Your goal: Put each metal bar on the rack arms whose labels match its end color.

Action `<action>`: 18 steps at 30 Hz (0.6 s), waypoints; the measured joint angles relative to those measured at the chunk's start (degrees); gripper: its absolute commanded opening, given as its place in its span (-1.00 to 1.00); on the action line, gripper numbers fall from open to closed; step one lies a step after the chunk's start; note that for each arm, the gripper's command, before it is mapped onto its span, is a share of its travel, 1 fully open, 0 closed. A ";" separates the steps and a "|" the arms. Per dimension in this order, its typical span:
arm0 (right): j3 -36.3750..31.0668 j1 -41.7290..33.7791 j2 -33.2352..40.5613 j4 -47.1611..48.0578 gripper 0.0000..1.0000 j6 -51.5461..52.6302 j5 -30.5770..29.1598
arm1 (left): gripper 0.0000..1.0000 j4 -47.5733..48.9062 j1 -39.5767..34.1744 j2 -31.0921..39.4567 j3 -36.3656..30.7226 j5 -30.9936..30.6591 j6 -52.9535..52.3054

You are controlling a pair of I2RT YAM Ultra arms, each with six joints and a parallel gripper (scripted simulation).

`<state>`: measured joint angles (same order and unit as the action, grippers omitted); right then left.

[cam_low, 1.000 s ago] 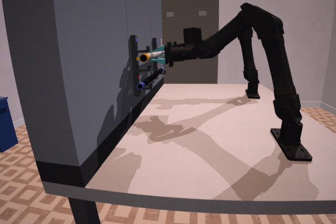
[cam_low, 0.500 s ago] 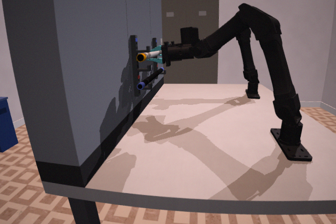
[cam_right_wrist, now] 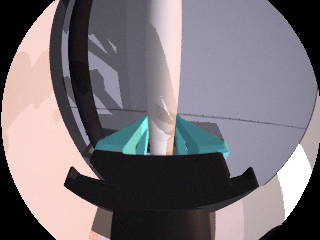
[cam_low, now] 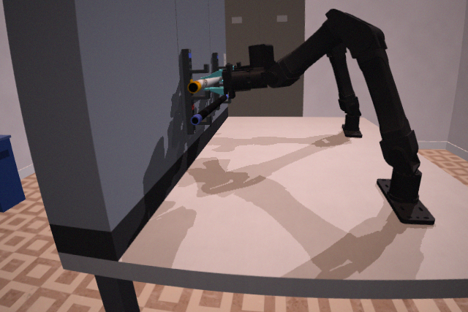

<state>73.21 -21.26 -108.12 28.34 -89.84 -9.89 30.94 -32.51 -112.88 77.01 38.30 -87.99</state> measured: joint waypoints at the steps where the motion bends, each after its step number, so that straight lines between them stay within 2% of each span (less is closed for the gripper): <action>1: -0.52 0.00 -0.31 0.76 -1.00 0.00 0.00 | -1.00 0.59 0.00 -0.31 -0.44 0.00 0.00; 8: -3.04 0.00 -1.84 6.32 -1.00 0.17 -0.04 | -1.00 5.18 0.00 -1.70 -2.27 0.07 -0.76; 18: -3.80 0.00 -2.34 8.92 -1.00 -0.02 -0.04 | -1.00 7.91 0.00 -2.34 -2.80 0.15 -1.66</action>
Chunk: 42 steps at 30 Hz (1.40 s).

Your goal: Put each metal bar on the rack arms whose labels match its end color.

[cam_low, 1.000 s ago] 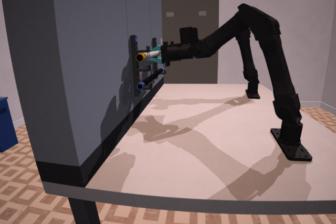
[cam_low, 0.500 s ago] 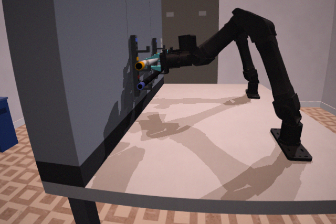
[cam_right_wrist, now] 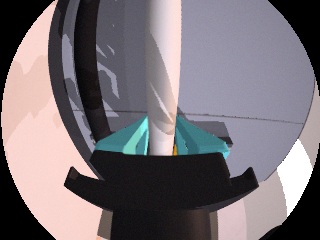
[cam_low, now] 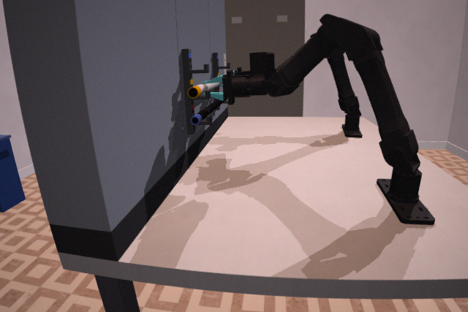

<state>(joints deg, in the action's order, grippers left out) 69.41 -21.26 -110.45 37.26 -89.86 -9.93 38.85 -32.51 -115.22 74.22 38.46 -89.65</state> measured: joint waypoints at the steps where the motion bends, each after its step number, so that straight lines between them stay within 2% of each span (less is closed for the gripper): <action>1: -0.04 0.00 -0.04 0.17 -1.00 0.00 0.00 | -1.00 0.17 0.00 -0.04 -0.04 0.02 -0.04; 21: -0.90 0.00 -0.63 3.15 -1.00 -0.22 0.00 | -1.00 2.82 -0.02 -0.55 -0.70 0.02 -0.79; 36: -1.01 0.00 -0.74 3.56 -0.52 -0.26 0.00 | -0.49 3.08 -0.02 -0.59 -0.76 0.00 -0.85; 38: -1.01 0.00 -0.74 3.56 -0.52 -0.26 0.00 | -0.49 3.08 -0.02 -0.59 -0.76 0.00 -0.85; 42: -1.01 0.00 -0.74 3.56 -0.39 -0.26 0.00 | -0.36 3.08 -0.02 -0.59 -0.76 0.02 -0.87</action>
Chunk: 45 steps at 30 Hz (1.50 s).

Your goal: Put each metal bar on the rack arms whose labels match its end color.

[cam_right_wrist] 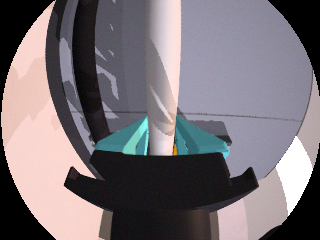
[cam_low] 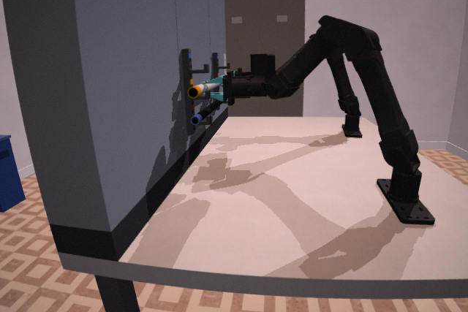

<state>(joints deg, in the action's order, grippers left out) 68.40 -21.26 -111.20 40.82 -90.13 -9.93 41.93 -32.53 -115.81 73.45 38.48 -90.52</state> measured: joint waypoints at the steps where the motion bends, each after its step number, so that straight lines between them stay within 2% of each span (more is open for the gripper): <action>1: 0.00 0.00 0.02 0.00 -0.36 0.00 0.00 | -0.33 0.00 0.00 0.00 0.00 0.00 -0.02; 28: 0.00 0.00 0.00 0.28 0.47 -0.20 0.00 | 0.50 0.00 0.00 -0.02 0.00 -0.20 -0.09; 45: -3.76 0.00 0.42 1.73 0.47 -0.22 0.00 | 0.50 0.68 -0.15 0.20 -3.21 0.13 -0.11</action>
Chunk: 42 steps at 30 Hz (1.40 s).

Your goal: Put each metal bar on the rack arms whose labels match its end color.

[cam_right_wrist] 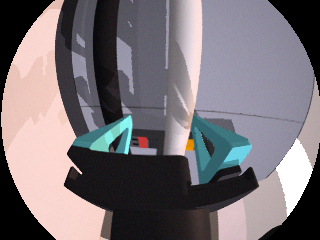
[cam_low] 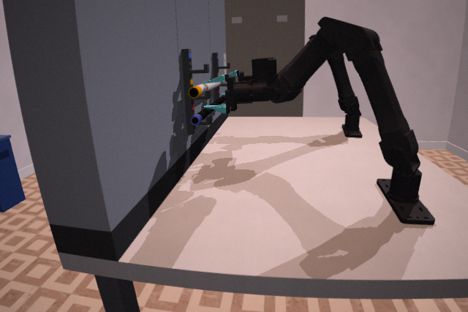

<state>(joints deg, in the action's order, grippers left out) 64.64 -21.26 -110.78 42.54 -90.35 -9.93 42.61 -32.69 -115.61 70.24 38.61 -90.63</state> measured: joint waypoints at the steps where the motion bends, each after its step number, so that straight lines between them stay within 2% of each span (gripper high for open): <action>1: -0.31 0.00 0.24 0.07 0.47 0.00 0.00 | 0.50 0.11 -0.09 0.15 -0.26 0.09 0.00; 42: -11.28 -0.83 8.74 2.27 0.47 0.00 -1.09 | 0.50 2.51 -4.35 6.36 -9.46 4.37 0.00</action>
<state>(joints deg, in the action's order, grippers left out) 53.36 -22.09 -102.04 44.82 -90.35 -11.03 45.12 -37.04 -109.25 60.77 42.98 -90.63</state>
